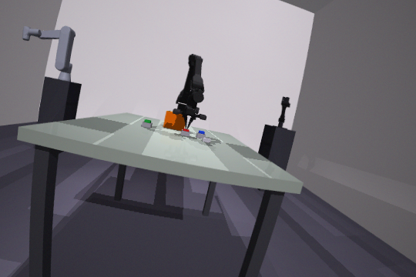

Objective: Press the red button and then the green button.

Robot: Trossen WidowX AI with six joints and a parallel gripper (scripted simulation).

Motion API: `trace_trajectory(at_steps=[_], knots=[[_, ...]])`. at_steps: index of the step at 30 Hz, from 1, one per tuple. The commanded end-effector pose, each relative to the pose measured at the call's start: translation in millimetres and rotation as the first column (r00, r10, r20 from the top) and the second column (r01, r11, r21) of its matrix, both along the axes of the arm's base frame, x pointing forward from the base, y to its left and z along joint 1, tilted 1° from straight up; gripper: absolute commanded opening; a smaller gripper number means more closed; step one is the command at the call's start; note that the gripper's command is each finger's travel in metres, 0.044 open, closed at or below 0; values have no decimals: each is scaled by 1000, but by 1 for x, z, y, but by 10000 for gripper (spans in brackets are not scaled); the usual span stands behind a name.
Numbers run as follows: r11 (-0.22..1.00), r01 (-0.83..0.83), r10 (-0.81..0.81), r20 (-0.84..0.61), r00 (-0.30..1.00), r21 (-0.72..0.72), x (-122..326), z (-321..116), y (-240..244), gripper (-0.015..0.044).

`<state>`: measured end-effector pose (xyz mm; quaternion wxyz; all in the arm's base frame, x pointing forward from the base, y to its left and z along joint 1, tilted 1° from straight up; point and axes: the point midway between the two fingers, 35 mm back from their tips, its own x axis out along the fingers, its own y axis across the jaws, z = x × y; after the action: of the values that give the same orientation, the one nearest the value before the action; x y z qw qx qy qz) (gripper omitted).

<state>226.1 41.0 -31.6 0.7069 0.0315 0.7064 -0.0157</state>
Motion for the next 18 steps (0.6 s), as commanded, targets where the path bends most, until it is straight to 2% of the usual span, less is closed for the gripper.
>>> trace_trajectory(at_steps=[1, 6, 11, 18], knots=[[1000, 3, -3, 6, 1000, -3, 1, 22, -1, 20], [1000, 3, -3, 5, 1000, -4, 1, 32, -1, 20], [1000, 3, -3, 5, 1000, -4, 1, 89, -2, 20], [1000, 3, -3, 6, 1000, -6, 5, 92, -18, 20]])
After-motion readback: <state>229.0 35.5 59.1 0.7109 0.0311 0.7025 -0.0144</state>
